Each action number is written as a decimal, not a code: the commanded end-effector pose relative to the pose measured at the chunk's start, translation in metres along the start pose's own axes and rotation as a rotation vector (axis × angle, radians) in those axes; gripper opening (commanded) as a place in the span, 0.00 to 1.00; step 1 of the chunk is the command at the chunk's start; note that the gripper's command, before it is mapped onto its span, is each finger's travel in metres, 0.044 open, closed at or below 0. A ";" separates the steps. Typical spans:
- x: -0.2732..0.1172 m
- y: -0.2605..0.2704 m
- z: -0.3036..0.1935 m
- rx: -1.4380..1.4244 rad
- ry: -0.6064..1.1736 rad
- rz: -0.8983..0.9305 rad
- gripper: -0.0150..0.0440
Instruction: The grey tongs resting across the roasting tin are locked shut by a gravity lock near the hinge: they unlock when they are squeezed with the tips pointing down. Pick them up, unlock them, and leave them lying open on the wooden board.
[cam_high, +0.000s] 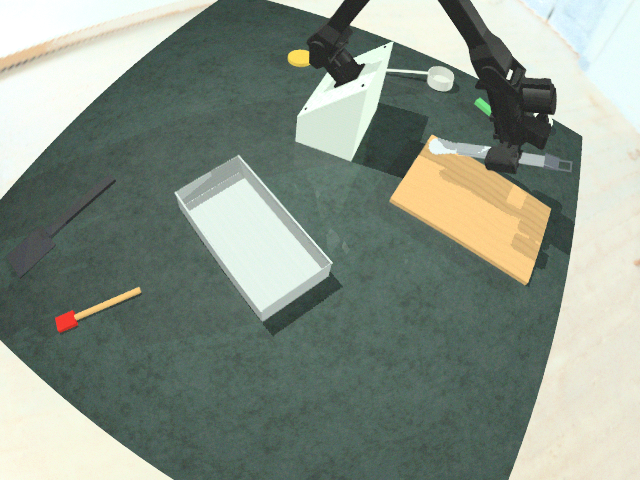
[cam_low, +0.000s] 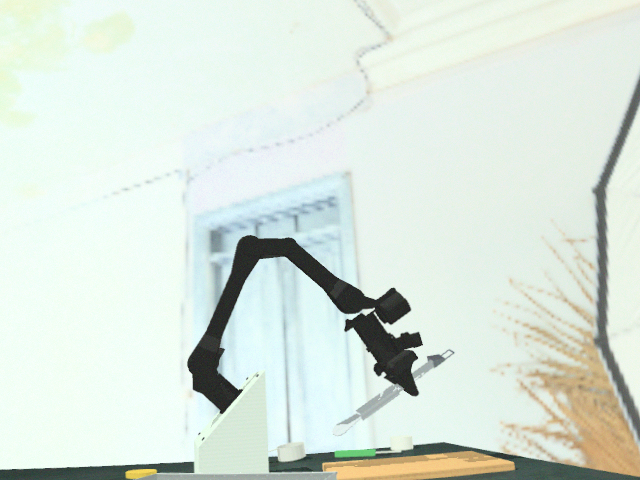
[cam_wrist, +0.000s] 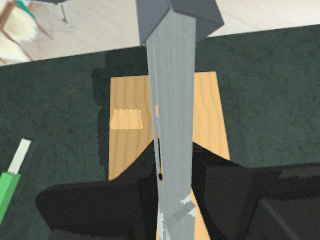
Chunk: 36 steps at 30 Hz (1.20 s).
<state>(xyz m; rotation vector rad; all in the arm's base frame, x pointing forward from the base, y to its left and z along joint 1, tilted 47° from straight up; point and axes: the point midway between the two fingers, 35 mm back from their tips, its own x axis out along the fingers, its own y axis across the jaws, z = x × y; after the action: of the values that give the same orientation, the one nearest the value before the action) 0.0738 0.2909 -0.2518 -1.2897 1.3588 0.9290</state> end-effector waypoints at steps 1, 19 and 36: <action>0.002 -0.001 0.004 0.007 0.041 -0.005 0.00; 0.000 -0.003 -0.003 0.009 0.281 -0.012 0.00; -0.014 -0.005 -0.013 0.009 0.508 -0.024 0.00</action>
<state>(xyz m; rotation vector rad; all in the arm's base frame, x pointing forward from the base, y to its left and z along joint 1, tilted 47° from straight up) 0.0749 0.2791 -0.2373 -1.5804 1.7056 0.6247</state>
